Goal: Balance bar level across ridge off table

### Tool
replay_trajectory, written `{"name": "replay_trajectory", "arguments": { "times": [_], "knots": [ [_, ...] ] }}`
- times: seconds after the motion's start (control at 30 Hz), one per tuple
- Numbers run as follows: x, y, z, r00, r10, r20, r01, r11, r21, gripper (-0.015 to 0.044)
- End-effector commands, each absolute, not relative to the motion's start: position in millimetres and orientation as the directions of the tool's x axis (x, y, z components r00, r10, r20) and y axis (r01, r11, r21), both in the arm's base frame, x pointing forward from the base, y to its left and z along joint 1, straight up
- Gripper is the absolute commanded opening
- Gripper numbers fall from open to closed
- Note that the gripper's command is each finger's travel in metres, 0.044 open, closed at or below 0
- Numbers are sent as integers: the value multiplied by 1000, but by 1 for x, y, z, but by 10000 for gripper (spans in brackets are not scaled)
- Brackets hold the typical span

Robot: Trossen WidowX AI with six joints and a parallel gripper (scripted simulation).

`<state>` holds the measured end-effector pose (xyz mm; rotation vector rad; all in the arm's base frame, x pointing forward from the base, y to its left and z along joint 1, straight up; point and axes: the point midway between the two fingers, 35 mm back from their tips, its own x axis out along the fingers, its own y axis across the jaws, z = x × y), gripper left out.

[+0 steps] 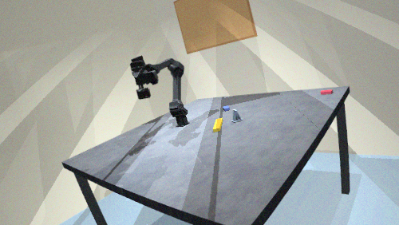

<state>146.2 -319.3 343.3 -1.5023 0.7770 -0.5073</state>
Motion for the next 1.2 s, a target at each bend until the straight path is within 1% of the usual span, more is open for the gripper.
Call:
{"name": "replay_trajectory", "arguments": {
  "times": [0.0, 0.2, 0.4, 0.73, 0.97, 1.17],
  "knots": [
    [163, -318, 329, 691, -697, -192, -114, 156, -981, 315],
    [188, -309, 312, 722, -640, -265, -40, 343, -939, 315],
    [212, -297, 294, 742, -575, -344, 17, 529, -849, 315],
    [247, -270, 264, 755, -466, -462, 28, 726, -687, 315],
    [268, -248, 244, 745, -382, -547, 67, 858, -509, 315],
    [283, -226, 227, 724, -308, -617, 102, 933, -346, 315]
  ]
}}
